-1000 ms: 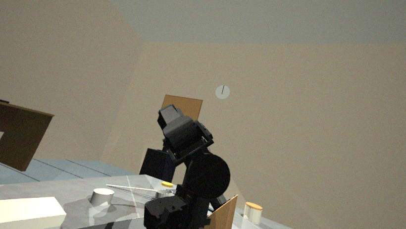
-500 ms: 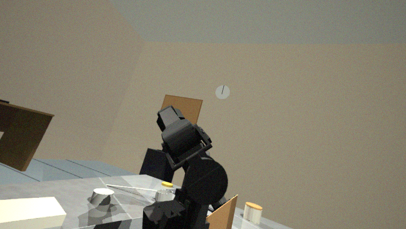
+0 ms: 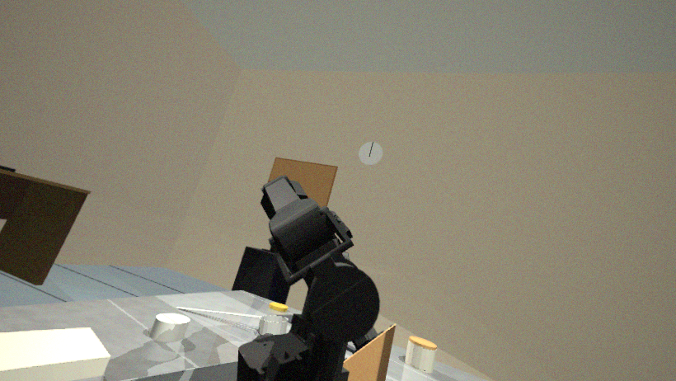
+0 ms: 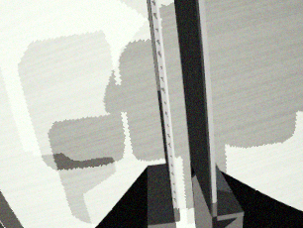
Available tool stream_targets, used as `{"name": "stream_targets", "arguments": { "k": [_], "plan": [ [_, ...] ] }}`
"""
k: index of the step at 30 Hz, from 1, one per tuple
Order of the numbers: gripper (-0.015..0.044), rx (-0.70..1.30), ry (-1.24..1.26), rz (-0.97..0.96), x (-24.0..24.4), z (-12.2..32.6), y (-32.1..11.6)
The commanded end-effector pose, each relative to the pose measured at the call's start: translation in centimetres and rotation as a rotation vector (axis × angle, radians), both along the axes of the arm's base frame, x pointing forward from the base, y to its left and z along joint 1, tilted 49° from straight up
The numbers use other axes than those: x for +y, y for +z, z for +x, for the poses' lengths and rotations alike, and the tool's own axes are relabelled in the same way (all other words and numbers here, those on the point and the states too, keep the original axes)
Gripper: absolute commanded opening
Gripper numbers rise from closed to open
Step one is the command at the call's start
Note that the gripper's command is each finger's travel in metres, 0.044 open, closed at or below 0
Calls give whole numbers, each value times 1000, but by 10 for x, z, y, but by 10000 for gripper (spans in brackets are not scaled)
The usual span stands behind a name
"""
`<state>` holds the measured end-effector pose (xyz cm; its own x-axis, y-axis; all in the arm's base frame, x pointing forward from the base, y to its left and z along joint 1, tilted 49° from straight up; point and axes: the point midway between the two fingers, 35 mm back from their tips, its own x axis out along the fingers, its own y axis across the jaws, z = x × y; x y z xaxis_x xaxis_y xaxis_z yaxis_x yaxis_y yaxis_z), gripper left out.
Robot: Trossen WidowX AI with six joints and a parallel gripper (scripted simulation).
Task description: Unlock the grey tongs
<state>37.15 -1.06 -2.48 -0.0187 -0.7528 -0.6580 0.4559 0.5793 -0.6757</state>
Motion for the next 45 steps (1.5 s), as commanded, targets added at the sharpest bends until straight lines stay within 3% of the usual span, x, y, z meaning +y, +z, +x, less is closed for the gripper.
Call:
{"name": "stream_targets", "arguments": {
  "k": [1, 7, 8, 17, 32, 45],
  "plan": [
    [12, -3, 0, 1, 0, 0, 0],
    [-145, -3, 0, 2, 3, 1, 2],
    [-150, -2, 0, 2, 6, 2, 4],
    [-150, 1, 4, 2, 75, 1, 64],
    [-150, 11, 5, 0, 73, 1, 61],
    [-150, 168, 157, 32, 139, -11, 5]
  ]
}}
